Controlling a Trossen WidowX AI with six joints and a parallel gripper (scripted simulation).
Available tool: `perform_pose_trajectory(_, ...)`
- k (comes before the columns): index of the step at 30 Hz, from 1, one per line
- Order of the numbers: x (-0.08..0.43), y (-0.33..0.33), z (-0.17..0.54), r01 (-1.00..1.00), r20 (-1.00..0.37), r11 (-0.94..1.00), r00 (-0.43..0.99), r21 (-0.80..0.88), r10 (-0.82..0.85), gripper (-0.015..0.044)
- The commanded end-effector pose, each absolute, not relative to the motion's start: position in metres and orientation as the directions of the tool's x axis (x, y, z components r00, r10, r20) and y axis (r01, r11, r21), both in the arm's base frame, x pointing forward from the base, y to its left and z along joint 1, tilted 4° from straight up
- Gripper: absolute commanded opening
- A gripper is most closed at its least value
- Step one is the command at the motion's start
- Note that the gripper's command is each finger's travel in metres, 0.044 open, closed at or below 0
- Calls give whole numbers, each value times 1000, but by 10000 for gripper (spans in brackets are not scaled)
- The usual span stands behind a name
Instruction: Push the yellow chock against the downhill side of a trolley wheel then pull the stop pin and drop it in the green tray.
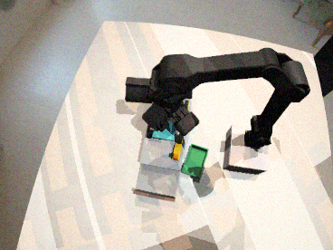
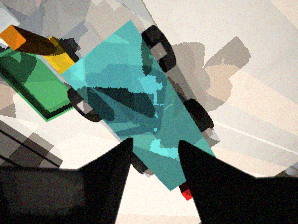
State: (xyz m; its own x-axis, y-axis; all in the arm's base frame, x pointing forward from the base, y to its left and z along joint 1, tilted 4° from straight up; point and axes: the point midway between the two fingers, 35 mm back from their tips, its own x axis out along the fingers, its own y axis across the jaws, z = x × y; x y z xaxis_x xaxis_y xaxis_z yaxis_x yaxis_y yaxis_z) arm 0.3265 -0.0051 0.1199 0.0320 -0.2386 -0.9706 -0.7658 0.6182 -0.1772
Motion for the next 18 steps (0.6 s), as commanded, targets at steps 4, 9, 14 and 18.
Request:
perform_pose_trajectory(4, 326, -44, 128, -909, -960, 396, 12, -126, -278, 190)
perform_pose_trajectory(9, 322, -69, 133, -970, -953, 235, -8, -66, -302, 190)
perform_pose_trajectory(14, 316, -94, 138, -998, -946, 69, -31, 9, -323, 190)
perform_pose_trajectory(18, 314, -102, 139, -999, -943, 20, -38, 33, -329, 190)
